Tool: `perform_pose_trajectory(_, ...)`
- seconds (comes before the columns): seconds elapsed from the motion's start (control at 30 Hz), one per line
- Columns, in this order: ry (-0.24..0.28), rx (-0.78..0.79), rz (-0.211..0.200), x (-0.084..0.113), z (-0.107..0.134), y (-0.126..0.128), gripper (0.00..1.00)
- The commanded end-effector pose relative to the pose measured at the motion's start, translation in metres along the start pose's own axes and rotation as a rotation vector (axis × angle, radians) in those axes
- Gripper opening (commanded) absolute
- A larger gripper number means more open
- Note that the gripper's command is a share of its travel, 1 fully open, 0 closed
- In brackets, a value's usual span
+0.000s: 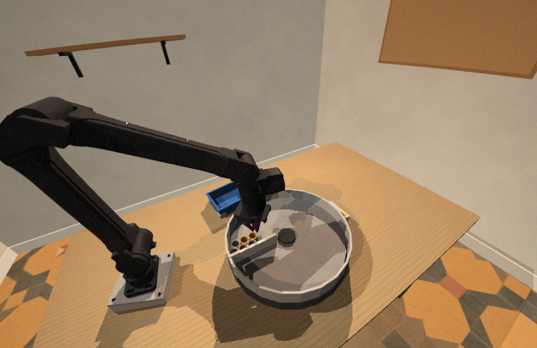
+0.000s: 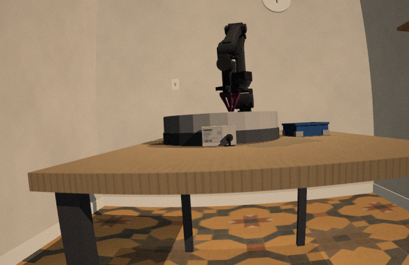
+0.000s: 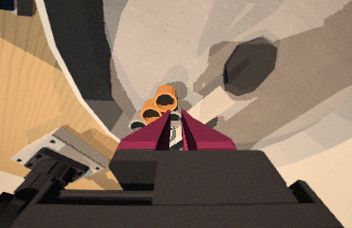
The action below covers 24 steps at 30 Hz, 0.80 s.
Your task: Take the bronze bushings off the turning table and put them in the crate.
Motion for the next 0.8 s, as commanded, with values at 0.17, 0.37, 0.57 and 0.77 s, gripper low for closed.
perform_pose_trajectory(0.17, -0.023, 0.001, 0.025, 0.013, -0.011, -0.018, 0.13)
perform_pose_trajectory(0.37, -0.012, 0.001, 0.012, -0.001, -0.004, -0.01, 0.13)
perform_pose_trajectory(0.57, -0.003, 0.001, 0.003, -0.013, 0.0, -0.005, 0.13)
perform_pose_trajectory(0.77, -0.003, 0.001, 0.003, -0.023, 0.001, -0.004, 0.13)
Point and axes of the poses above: the point where the finger pads meet when closed, its own x axis back along the fingers, its own y axis across the jaws, z = x × y, the point moved 4 cm from there along x, back along the fingers, and after that the axes turned 7 degrees about -x, right-handed, at the moved point
